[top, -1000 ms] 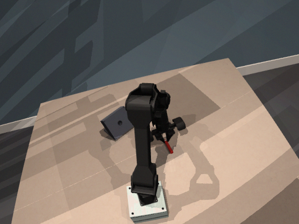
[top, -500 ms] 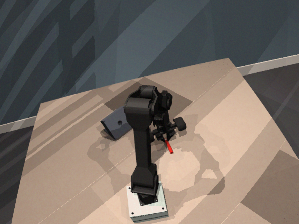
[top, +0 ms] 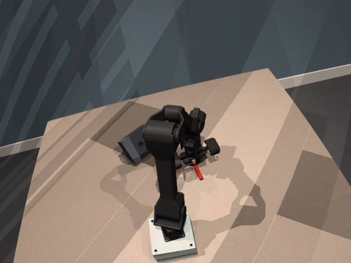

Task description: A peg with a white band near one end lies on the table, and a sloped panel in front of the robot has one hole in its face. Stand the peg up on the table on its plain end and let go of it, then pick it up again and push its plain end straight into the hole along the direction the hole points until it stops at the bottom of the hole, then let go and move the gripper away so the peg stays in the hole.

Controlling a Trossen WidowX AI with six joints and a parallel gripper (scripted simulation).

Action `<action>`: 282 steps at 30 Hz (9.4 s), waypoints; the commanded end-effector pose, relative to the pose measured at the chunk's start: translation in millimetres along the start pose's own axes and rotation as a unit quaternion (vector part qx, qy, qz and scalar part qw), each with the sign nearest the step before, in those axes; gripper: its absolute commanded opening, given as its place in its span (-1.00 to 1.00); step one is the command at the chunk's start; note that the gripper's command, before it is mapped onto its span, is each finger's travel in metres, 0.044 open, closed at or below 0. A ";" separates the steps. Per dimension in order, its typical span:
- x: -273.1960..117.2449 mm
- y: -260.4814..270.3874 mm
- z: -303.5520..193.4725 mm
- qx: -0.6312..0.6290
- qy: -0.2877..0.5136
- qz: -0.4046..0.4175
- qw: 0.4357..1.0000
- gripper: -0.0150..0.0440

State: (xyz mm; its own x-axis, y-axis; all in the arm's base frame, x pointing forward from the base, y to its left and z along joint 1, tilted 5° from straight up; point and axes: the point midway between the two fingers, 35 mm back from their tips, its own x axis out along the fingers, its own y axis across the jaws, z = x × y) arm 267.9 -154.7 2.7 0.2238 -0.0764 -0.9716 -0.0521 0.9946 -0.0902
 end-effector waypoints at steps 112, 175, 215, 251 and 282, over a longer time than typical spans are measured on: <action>-40.4 0.6 -65.7 -0.003 -0.474 0.007 0.881 -0.32; -36.8 3.0 -87.2 0.001 -0.555 0.012 0.832 -0.32; -38.0 19.4 -97.3 0.020 -0.569 0.036 0.822 -0.32; -37.6 35.2 -105.3 0.019 -0.580 0.033 0.814 -0.32; -39.4 42.5 -107.3 0.019 -0.587 0.028 0.809 -0.05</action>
State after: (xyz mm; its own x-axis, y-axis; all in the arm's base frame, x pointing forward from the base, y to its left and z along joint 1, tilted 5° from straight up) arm 152.5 -117.2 13.7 0.9932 0.0668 -0.0955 -0.0698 0.9971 -0.0291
